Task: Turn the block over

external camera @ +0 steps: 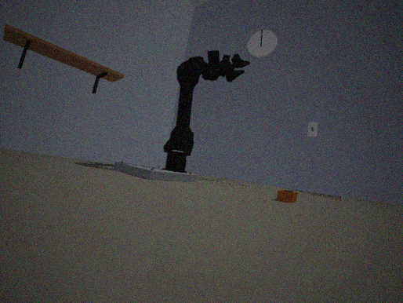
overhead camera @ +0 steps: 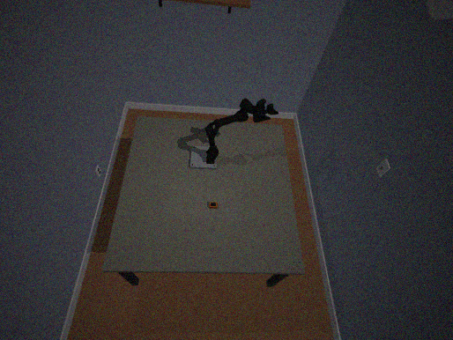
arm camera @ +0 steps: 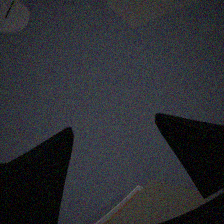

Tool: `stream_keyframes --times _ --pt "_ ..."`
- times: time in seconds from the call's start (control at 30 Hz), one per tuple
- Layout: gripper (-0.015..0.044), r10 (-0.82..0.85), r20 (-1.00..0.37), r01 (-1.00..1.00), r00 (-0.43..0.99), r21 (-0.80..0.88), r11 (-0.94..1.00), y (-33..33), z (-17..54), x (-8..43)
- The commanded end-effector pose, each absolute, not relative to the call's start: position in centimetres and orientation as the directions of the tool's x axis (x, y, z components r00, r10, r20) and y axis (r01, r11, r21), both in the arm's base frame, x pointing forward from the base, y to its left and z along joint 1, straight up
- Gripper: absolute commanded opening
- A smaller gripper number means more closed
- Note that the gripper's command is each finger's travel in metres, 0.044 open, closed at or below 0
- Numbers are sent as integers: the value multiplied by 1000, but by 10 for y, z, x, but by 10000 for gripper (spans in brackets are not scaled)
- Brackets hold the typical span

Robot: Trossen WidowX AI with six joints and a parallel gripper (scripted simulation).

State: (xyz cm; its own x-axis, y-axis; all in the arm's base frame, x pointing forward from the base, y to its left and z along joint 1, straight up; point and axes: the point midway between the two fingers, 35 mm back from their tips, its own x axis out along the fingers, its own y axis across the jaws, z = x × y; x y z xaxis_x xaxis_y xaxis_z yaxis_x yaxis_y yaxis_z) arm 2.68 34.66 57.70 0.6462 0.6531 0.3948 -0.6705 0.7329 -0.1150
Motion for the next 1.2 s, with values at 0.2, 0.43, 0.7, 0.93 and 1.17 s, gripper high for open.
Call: stream_keyframes --times 0.2,0.43,0.7,0.93,1.17 --pt "440 665 349 -639 661 -203 742 369 554 60" --pt "440 662 229 -585 714 -325 743 394 509 126" --pt "440 594 7 -534 804 -429 728 394 440 228" --pt "440 453 -238 -510 859 -451 732 356 366 317" --pt "440 269 -517 -503 813 -389 771 289 286 385"
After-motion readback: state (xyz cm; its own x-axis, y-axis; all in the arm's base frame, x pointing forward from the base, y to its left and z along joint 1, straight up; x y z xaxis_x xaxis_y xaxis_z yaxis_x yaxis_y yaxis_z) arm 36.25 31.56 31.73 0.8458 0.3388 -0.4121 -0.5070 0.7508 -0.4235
